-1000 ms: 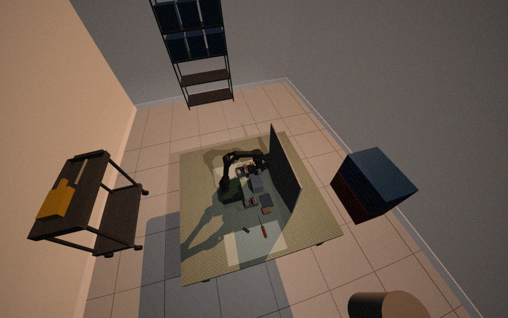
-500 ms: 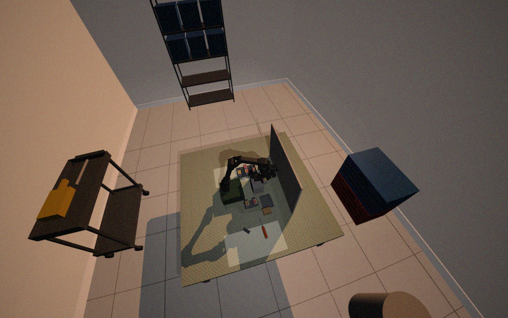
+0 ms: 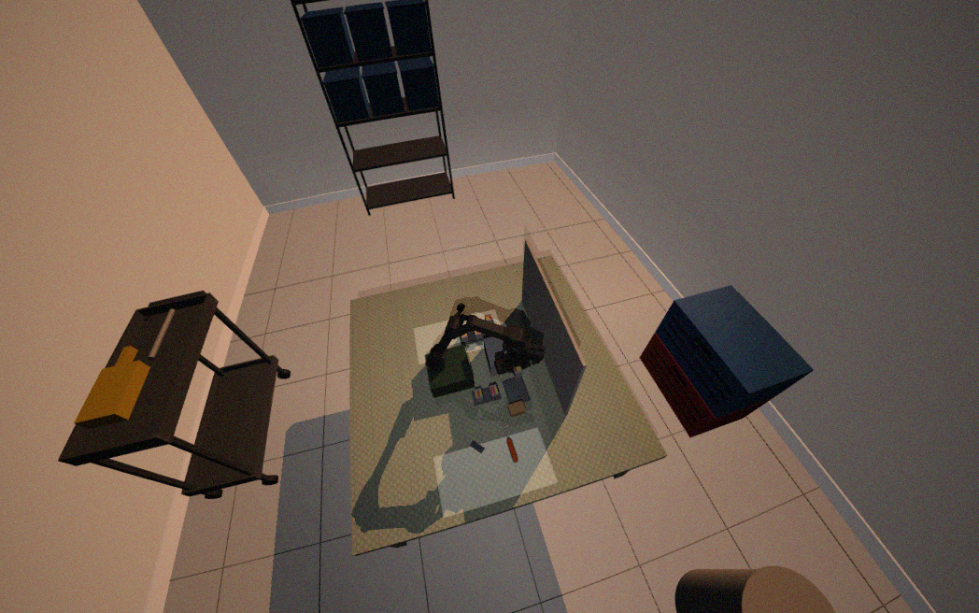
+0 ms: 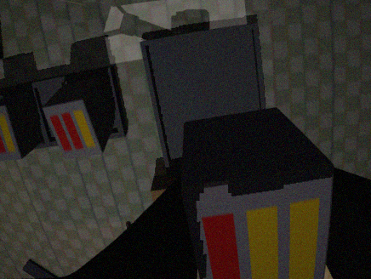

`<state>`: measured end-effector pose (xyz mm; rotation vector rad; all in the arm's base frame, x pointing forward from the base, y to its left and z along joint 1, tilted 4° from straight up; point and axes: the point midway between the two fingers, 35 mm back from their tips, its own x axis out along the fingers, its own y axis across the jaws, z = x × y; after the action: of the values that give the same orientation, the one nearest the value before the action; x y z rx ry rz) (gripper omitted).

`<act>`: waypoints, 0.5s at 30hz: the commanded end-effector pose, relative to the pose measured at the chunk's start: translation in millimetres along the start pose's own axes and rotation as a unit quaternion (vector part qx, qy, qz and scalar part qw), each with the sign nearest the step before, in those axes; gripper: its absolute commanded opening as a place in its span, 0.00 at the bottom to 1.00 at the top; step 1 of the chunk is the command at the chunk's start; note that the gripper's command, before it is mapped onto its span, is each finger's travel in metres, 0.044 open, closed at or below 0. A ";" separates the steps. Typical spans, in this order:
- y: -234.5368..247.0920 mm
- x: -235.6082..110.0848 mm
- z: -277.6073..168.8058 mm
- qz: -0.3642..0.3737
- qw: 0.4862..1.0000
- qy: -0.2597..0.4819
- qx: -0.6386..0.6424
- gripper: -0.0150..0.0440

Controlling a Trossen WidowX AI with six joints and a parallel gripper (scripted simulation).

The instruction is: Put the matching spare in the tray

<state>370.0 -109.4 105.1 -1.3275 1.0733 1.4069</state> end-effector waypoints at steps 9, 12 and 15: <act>3.1 2.9 -15.5 -0.001 1.000 0.004 -0.007 0.25; 2.6 5.9 -15.8 -0.001 1.000 0.004 -0.007 0.25; 2.0 8.9 -16.0 -0.001 1.000 0.004 -0.007 0.25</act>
<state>371.3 -124.6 98.3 -1.3399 1.0669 1.4097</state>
